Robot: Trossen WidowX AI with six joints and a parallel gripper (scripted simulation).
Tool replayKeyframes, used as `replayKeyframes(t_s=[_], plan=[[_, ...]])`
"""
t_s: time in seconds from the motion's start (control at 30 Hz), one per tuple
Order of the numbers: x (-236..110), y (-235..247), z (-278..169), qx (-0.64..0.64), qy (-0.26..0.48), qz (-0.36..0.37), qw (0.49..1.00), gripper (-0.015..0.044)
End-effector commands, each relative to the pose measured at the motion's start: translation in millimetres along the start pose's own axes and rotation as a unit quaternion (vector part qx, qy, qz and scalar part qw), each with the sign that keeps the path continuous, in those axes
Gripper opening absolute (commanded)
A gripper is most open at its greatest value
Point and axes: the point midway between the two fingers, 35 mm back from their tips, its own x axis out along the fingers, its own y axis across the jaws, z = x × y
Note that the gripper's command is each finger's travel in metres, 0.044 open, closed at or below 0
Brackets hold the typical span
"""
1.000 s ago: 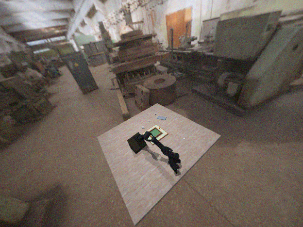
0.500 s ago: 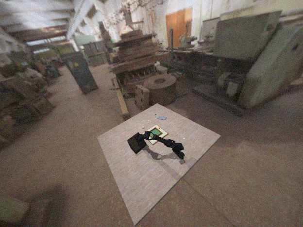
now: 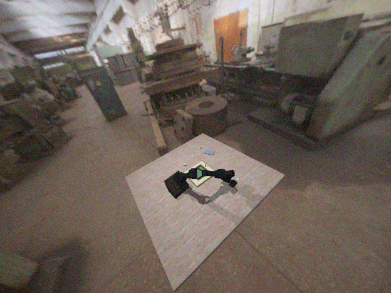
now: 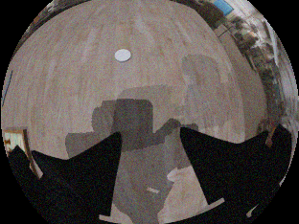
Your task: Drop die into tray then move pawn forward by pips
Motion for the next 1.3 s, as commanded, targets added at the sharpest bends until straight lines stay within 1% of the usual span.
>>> replayKeyframes(t_s=[0.0,0.17,0.33,0.5,0.67,0.93,1.1,1.27], plan=[[2.6,68.4,29.4,-0.008,-0.008,0.068,0.998,0.0275],[-3.5,138.9,51.6,-0.020,-0.006,0.131,0.991,0.0275],[-18.4,209.4,66.3,-0.039,0.002,0.187,0.982,0.0275],[-41.5,280.1,72.6,-0.069,0.017,0.233,0.970,0.0275],[-71.8,347.4,68.4,-0.100,0.036,0.271,0.957,0.0275],[-122.8,437.4,42.1,-0.156,0.072,0.302,0.938,0.0275],[-158.0,492.1,6.6,-0.216,0.101,0.305,0.922,0.0275],[-191.4,536.5,-41.2,-0.282,0.129,0.287,0.907,0.0275]])
